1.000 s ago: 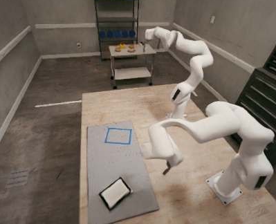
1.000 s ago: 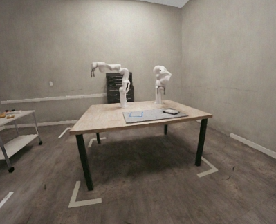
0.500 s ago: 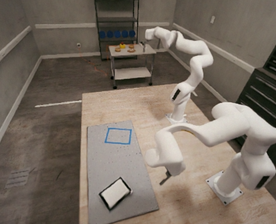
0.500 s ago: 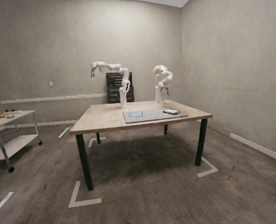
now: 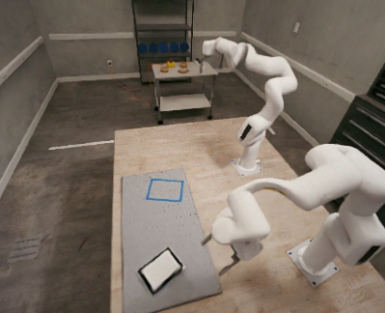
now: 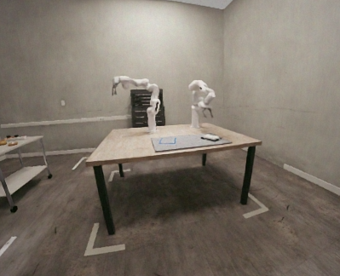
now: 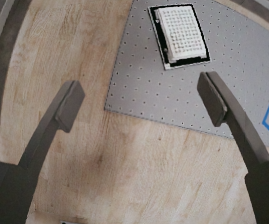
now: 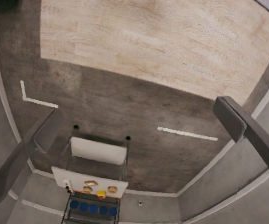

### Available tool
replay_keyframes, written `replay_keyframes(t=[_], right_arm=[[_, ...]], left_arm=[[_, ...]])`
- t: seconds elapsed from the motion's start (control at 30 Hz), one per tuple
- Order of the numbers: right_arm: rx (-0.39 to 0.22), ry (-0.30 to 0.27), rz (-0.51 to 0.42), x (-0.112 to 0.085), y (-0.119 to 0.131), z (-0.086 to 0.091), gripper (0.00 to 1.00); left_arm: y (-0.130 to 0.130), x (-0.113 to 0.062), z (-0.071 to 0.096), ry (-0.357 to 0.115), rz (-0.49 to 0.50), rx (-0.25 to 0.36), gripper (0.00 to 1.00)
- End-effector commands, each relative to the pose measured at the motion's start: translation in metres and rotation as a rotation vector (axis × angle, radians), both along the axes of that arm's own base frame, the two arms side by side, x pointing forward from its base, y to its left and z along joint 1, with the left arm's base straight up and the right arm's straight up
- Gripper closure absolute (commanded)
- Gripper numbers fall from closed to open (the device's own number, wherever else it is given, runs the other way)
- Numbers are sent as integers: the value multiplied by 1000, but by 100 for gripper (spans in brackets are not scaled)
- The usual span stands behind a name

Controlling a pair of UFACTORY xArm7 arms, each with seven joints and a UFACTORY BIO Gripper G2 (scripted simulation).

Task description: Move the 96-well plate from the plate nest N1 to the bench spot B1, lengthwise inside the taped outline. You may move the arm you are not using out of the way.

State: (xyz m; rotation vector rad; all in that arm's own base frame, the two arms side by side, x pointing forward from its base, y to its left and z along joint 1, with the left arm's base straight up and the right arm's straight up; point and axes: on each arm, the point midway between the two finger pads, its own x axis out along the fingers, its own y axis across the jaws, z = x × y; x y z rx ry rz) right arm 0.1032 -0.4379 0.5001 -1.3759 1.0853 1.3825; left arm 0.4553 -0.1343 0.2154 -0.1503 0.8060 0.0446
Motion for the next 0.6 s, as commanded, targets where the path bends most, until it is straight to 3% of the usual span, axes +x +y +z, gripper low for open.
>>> replay_keyframes(t=[0.0, 0.1, 0.17, 0.27, 0.37, 0.5, 0.57], right_arm=[[-4, -1, 0, 0, 0, 2, 0], [-4, -1, 0, 0, 0, 2, 0], [-4, -1, 0, 0, 0, 2, 0], [-4, -1, 0, 0, 0, 2, 0], [-4, -1, 0, 0, 0, 2, 0], [-4, -1, 0, 0, 0, 2, 0], [-4, -1, 0, 0, 0, 2, 0]], left_arm=[[9, 10, 3, -83, 12, 4, 63], [17, 17, 5, -98, 15, 5, 63], [25, 23, 7, -164, 22, 13, 63], [33, 28, 9, -178, 24, 14, 63], [45, 37, 14, -259, 29, 25, 63], [48, 39, 15, -259, 29, 25, 63], [56, 44, 19, -325, 30, 36, 63]])
